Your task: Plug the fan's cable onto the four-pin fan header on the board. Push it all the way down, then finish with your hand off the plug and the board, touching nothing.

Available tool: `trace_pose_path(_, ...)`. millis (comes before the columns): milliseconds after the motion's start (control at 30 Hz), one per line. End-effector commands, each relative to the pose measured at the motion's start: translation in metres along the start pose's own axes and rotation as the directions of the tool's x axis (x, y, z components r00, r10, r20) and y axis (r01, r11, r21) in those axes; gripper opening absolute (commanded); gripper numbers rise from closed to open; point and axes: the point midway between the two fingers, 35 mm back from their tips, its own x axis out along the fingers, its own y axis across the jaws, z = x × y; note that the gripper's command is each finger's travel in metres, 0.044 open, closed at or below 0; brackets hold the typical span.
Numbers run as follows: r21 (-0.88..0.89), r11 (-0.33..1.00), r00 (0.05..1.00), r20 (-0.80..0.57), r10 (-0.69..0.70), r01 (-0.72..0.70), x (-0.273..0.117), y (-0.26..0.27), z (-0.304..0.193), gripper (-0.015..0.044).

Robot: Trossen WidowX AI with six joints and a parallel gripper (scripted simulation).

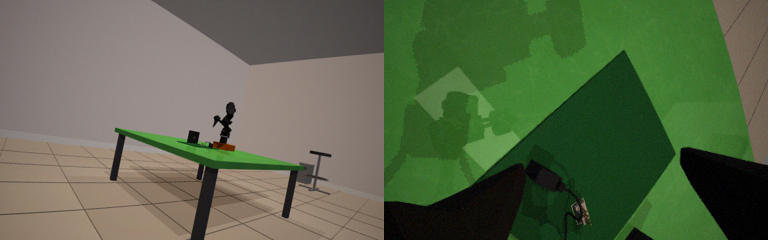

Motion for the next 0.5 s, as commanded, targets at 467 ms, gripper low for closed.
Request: trace_pose_path(467,-0.692,0.564,0.835,-0.104,0.54,-0.451,-0.0012,-0.0248,-0.0449,0.044)
